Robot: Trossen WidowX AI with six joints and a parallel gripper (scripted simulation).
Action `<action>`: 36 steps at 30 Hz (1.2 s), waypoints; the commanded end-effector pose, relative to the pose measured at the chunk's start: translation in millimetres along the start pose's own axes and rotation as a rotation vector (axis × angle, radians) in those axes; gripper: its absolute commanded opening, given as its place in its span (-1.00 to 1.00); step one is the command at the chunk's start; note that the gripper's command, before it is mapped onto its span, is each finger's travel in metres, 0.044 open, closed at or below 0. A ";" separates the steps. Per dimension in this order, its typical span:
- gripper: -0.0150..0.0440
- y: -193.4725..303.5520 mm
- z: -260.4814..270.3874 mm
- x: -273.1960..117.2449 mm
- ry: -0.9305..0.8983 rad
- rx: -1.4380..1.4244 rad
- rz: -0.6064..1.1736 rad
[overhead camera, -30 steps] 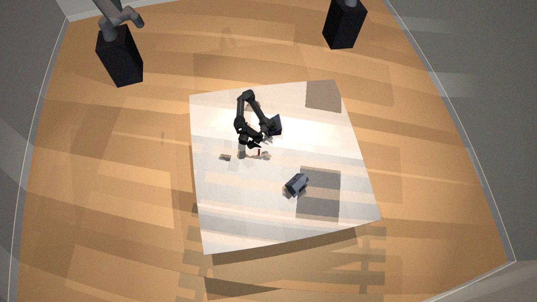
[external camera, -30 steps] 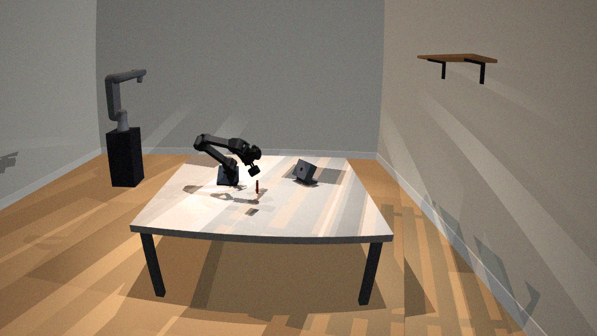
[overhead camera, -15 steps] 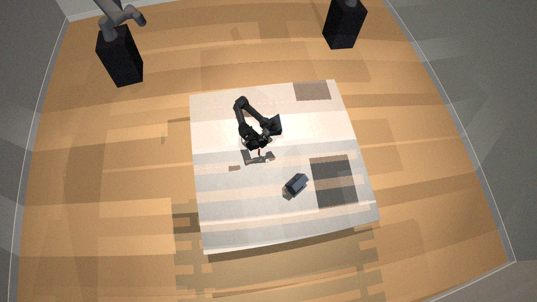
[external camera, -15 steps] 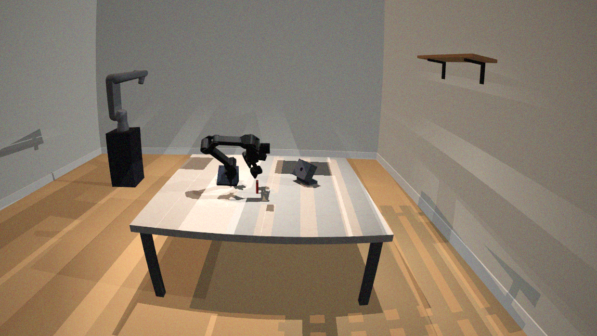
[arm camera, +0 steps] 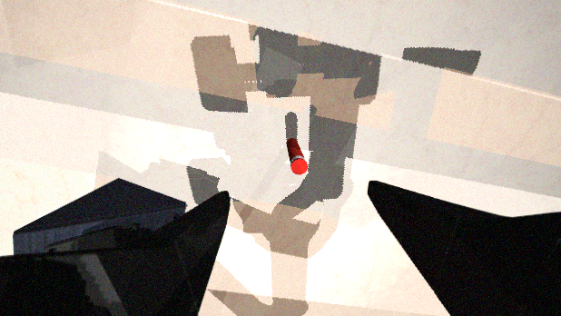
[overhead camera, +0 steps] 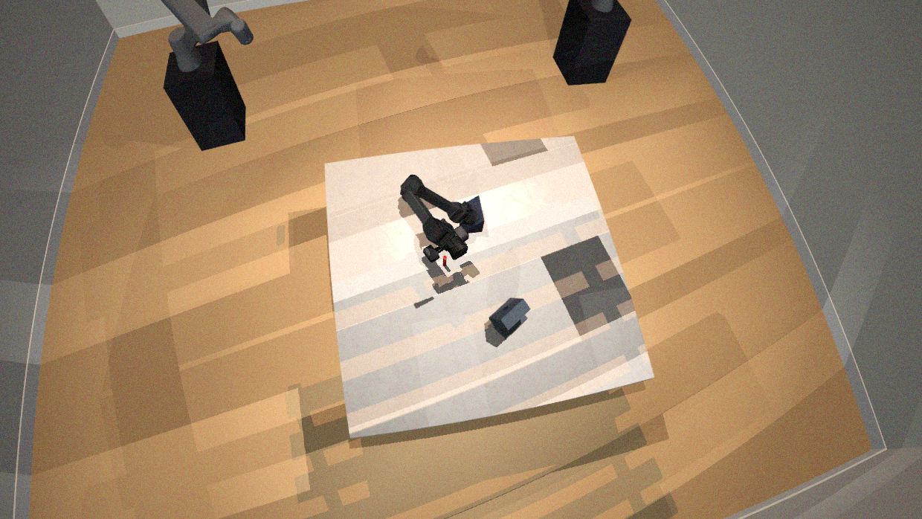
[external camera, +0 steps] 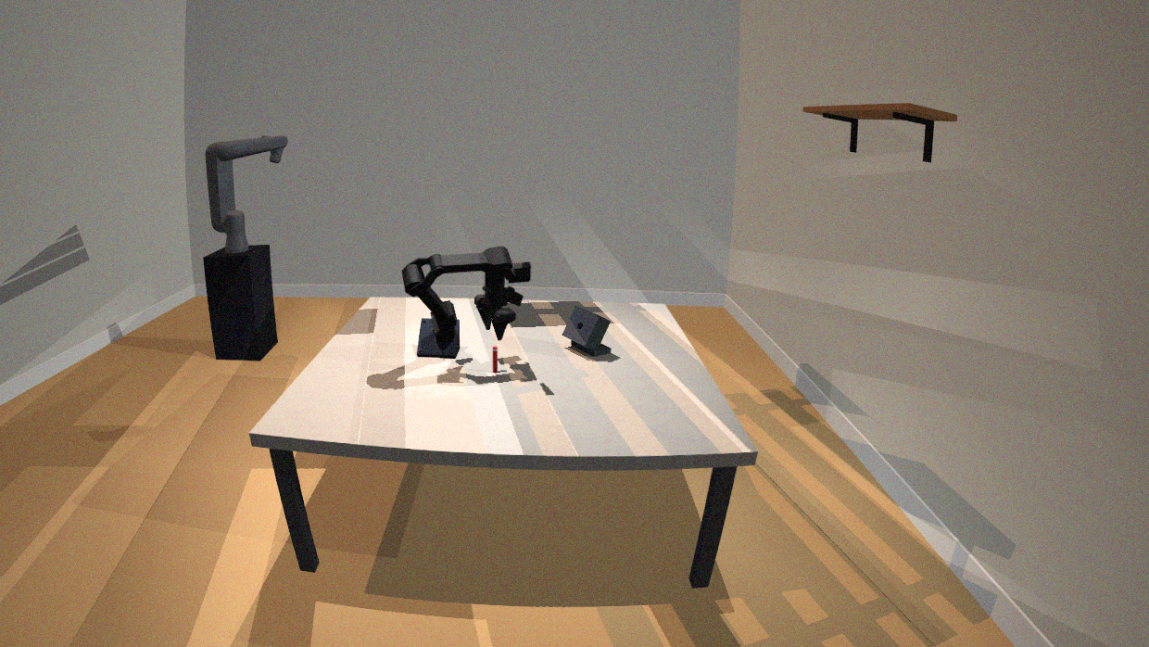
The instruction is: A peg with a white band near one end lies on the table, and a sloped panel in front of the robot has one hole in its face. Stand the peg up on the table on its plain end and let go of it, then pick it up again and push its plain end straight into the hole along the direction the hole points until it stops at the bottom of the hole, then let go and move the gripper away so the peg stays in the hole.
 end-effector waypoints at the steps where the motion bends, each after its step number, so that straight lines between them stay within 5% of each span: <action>1: 1.00 -2.2 -0.3 -2.2 0.033 0.001 0.008; 17: 1.00 -1.9 -1.0 17.0 0.035 0.289 0.002; 36: 1.00 -3.4 -2.1 35.9 0.030 0.294 -0.001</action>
Point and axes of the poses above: the point midway between the two fingers, 35 mm back from their tips, its own x axis out along the fingers, its own z axis across the jaws, y = z × x, the point moved 9 cm from there along -x, back along the fingers, and after that the axes turned 5 degrees about -x, right-handed, at the moved point
